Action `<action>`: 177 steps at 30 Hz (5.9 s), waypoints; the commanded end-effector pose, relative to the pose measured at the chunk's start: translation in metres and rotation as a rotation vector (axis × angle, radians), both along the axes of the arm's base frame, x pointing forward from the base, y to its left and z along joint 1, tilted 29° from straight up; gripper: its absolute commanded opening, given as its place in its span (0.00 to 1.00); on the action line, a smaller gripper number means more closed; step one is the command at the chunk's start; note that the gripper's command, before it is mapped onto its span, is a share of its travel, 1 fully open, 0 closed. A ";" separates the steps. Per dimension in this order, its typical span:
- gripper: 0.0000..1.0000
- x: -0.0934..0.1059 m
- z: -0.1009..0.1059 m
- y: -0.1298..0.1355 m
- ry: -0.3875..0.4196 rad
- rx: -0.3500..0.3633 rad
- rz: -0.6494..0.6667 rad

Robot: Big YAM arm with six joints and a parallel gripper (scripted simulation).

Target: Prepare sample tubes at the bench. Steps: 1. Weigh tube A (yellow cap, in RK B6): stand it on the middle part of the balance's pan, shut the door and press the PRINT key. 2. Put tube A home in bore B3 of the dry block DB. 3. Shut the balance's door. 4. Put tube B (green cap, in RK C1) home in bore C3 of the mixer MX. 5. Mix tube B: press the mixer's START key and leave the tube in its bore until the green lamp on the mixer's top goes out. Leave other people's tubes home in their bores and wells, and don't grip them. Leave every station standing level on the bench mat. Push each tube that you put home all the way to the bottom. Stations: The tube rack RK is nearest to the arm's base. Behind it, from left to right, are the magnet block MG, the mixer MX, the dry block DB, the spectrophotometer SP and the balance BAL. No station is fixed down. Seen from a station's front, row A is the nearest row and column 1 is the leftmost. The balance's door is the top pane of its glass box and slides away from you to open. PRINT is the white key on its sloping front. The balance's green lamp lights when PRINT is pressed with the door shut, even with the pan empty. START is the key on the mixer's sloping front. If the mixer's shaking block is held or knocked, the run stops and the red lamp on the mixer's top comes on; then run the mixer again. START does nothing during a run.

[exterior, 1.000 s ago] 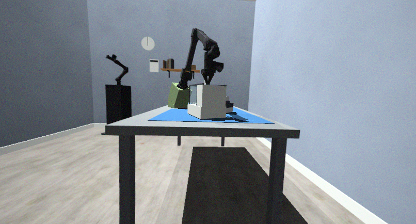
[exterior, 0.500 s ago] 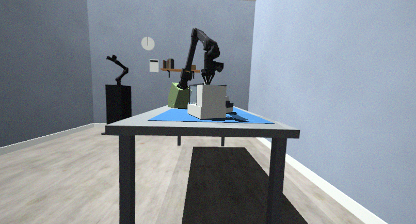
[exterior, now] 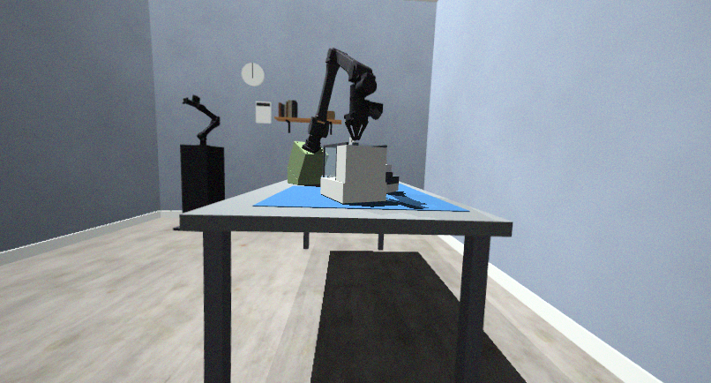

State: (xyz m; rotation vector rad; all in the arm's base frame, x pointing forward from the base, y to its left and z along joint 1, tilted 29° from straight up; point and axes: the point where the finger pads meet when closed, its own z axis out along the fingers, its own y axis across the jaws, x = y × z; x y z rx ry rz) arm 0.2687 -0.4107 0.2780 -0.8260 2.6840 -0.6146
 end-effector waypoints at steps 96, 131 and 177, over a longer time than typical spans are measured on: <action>0.36 -0.047 0.017 0.050 -0.533 0.564 -1.378; 0.36 -0.044 0.020 0.049 -0.522 0.566 -1.367; 0.36 -0.018 -0.055 0.034 -0.488 0.584 -1.379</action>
